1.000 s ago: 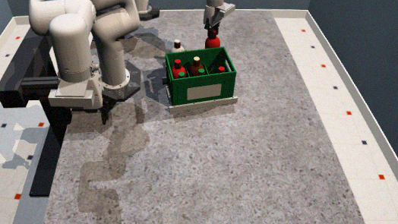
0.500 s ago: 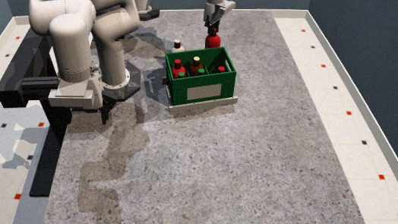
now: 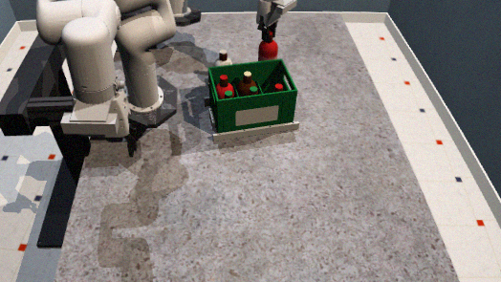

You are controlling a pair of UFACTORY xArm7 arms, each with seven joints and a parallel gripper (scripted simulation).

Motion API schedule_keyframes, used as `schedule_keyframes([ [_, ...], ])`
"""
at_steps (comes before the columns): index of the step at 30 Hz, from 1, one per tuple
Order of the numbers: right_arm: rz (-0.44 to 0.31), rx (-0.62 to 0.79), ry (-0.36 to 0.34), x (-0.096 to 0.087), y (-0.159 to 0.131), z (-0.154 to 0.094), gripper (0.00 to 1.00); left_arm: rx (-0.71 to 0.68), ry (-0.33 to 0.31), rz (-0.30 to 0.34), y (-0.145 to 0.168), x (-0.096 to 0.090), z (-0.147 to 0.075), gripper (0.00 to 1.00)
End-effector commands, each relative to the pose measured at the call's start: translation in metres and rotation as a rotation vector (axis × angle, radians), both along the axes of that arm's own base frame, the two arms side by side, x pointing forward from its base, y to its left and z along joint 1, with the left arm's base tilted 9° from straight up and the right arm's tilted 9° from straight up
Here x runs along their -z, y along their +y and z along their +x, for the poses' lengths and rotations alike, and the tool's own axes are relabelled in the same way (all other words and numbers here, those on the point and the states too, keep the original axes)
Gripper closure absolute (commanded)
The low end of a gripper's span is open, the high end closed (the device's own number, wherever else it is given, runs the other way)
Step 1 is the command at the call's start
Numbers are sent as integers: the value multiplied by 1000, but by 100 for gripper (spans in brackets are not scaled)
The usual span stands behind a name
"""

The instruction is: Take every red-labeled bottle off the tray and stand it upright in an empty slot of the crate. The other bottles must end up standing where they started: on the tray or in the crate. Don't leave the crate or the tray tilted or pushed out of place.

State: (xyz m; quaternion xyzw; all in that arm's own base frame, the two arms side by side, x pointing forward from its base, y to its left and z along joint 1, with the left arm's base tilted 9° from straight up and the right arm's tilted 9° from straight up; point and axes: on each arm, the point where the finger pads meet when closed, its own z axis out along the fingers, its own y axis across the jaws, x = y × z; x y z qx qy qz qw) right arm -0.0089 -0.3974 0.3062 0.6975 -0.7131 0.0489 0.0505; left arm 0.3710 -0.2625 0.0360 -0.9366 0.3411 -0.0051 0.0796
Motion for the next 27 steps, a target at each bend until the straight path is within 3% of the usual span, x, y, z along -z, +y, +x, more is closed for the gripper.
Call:
schedule_keyframes([
  [1, -4, 0, -1, -2, -1, 0, 0, 1, -3, -2, -2, -4, 1, 100],
  [27, -4, 0, -1, -2, -1, 0, 0, 1, -3, -2, -2, -9, 0, 100],
])
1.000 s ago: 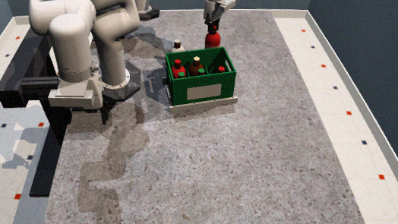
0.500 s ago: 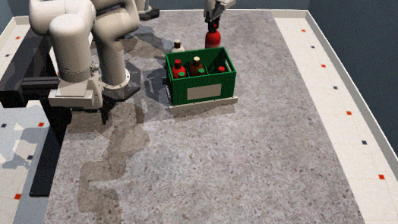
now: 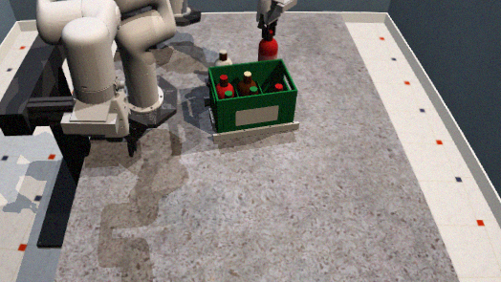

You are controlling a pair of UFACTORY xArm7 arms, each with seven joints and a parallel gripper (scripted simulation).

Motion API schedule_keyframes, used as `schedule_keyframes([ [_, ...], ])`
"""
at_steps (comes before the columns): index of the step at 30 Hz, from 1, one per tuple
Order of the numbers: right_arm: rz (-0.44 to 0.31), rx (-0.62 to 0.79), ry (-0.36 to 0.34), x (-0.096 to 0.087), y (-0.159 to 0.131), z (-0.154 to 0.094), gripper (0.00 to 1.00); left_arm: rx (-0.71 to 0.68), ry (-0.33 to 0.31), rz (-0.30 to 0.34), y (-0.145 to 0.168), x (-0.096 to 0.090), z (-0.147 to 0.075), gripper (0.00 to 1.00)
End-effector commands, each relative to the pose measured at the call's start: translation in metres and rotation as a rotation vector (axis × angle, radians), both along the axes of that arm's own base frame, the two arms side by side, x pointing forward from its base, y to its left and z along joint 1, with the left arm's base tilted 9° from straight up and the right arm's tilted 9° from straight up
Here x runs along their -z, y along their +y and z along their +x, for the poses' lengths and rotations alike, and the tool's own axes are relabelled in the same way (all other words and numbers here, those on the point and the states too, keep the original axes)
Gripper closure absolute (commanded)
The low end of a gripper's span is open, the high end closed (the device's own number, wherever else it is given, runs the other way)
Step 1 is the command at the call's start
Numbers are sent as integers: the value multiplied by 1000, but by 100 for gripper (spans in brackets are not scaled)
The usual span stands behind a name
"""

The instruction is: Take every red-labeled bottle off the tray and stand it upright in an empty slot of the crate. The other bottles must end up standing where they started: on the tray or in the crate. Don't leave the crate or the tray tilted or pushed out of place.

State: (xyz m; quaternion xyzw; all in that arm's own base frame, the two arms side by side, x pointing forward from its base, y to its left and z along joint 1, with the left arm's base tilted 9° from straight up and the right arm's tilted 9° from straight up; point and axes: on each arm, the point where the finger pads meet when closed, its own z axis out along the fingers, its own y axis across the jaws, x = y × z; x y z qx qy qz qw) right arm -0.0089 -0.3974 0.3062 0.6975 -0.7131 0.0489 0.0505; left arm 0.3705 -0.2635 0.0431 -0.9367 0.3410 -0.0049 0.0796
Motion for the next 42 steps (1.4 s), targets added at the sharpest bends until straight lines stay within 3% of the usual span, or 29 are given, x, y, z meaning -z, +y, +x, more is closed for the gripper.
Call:
schedule_keyframes([
  [1, -4, 0, -1, -2, -1, 0, 0, 1, -3, -2, -1, -1, 1, 100],
  [19, -4, 0, -1, -2, -1, 0, 0, 1, -3, -2, -2, -5, 1, 100],
  [42, -4, 0, -1, -2, -1, 0, 0, 1, -3, -2, -5, -27, -1, 100],
])
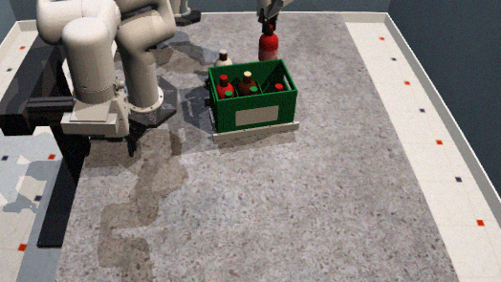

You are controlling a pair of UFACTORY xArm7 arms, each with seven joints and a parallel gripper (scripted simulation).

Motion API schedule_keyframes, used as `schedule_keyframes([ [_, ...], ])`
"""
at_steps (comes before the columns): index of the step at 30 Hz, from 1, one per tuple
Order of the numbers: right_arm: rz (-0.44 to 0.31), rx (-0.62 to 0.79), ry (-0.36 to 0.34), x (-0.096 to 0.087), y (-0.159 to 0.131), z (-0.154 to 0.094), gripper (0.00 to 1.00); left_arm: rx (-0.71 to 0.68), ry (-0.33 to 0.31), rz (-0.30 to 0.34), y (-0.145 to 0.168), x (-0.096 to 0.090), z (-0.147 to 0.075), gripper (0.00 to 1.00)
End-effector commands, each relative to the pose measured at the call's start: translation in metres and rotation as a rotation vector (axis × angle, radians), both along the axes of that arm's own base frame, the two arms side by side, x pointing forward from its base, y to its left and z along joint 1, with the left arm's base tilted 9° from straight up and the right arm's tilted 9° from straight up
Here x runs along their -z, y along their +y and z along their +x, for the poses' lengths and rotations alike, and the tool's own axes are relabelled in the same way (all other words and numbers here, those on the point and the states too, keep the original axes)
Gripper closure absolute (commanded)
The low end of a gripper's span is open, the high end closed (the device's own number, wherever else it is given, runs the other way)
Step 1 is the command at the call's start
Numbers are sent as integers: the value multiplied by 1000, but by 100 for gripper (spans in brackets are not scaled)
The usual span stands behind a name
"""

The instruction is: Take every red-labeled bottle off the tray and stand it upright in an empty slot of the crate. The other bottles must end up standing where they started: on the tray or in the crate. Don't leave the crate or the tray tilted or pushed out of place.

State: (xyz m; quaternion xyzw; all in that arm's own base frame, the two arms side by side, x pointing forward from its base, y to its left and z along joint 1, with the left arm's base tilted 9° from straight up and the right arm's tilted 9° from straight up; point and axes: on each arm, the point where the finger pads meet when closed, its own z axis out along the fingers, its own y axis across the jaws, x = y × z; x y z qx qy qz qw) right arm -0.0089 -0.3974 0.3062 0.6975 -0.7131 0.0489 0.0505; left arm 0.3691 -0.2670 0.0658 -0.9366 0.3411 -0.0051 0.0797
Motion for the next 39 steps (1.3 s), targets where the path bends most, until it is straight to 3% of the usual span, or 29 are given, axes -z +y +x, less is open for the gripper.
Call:
schedule_keyframes([
  [1, -4, 0, -1, -2, -1, 0, 0, 1, -3, -2, -2, -5, 0, 100],
  [18, -4, 0, -1, -2, -1, 0, 0, 1, -3, -2, -3, -17, 0, 100],
  [39, -4, 0, -1, -2, -1, 0, 0, 1, -3, -2, -4, -18, 0, 100],
])
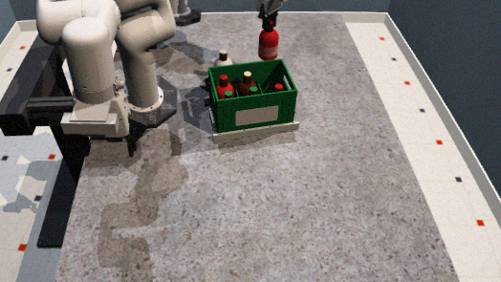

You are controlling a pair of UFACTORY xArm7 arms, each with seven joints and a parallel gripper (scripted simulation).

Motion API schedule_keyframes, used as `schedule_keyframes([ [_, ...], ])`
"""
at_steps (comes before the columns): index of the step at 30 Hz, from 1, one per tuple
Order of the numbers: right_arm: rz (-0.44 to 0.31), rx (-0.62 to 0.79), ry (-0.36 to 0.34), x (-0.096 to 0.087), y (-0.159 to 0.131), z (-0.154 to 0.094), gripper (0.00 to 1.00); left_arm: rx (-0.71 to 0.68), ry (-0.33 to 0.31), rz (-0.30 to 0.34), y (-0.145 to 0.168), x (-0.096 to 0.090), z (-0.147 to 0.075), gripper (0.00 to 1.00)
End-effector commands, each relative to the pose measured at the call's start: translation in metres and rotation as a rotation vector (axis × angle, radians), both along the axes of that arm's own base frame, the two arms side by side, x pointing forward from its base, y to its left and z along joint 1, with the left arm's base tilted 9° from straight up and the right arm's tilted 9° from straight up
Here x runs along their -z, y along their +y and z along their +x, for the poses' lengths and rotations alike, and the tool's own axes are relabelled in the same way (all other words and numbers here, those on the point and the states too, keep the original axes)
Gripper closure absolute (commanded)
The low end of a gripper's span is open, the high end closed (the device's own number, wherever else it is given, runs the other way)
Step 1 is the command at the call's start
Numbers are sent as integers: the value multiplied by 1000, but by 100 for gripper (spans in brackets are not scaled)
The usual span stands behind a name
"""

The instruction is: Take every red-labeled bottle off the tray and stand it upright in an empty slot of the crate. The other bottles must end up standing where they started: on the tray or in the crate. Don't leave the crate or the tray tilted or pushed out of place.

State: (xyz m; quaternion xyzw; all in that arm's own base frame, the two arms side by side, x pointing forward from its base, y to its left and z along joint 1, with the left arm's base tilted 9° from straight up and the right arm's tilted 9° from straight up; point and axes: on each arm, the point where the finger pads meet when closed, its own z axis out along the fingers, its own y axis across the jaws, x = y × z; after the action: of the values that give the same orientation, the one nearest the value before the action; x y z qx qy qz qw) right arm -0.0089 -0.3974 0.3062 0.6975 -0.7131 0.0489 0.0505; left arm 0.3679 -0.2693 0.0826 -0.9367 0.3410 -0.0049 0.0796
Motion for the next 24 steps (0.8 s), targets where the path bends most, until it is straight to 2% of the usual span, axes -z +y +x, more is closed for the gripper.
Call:
schedule_keyframes([
  [1, -4, 0, -1, -2, -1, 0, 0, 1, -3, -2, -1, -1, 1, 100],
  [24, -4, 0, -1, -2, -1, 0, 0, 1, -3, -2, -2, -10, 0, 100],
])
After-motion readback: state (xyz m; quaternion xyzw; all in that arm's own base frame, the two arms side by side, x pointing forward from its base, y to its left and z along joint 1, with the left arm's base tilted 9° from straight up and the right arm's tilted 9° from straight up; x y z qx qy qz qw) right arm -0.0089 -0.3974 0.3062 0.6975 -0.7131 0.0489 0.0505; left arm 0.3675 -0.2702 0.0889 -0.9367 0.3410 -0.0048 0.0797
